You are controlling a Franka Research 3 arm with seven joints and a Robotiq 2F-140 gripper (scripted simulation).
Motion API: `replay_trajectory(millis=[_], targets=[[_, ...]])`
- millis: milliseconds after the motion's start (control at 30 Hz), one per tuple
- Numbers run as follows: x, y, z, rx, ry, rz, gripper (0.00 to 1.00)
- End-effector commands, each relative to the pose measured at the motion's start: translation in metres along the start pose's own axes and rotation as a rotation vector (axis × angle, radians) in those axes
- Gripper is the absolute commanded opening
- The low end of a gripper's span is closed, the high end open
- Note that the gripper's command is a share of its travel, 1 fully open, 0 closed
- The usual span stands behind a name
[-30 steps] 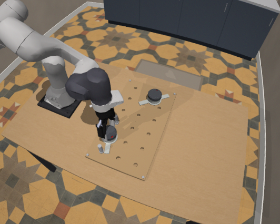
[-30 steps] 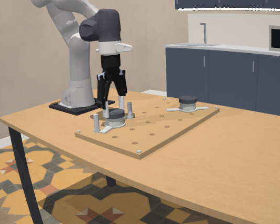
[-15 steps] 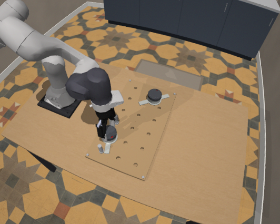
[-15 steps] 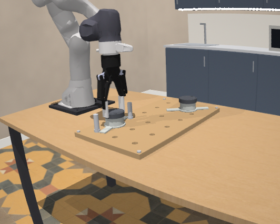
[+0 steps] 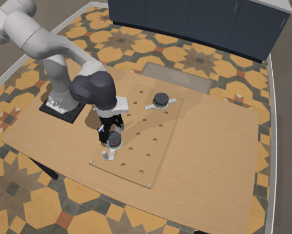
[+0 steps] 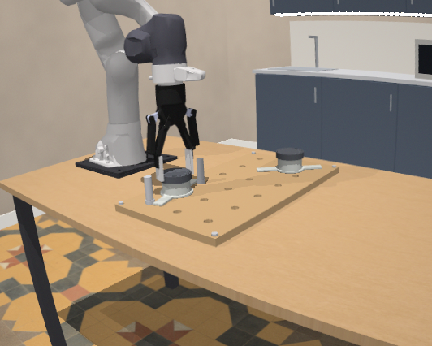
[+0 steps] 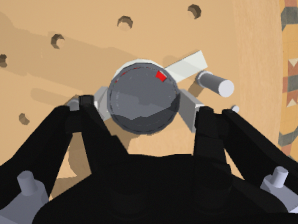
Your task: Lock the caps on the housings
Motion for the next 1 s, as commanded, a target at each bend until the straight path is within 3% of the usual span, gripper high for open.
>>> replay_trajectory(millis=[0,600,967], targets=[[-0.0020,0.0001,0.0004,0.007,-0.005,0.133,0.10],[-0.0020,0.0000,0.0001,0.007,-0.005,0.248,0.10],[-0.0020,0.0001,0.0003,0.006,-0.006,0.508,0.10]])
Point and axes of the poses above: the point where the finger pads meet when closed, its own z axis out along the fingers, its own x axis across the jaws, y = z × x, the point moved 1 cm from there along -z, back along the fingers, and after that the axes turned 13 degrees about z, right-handed, at the moved point
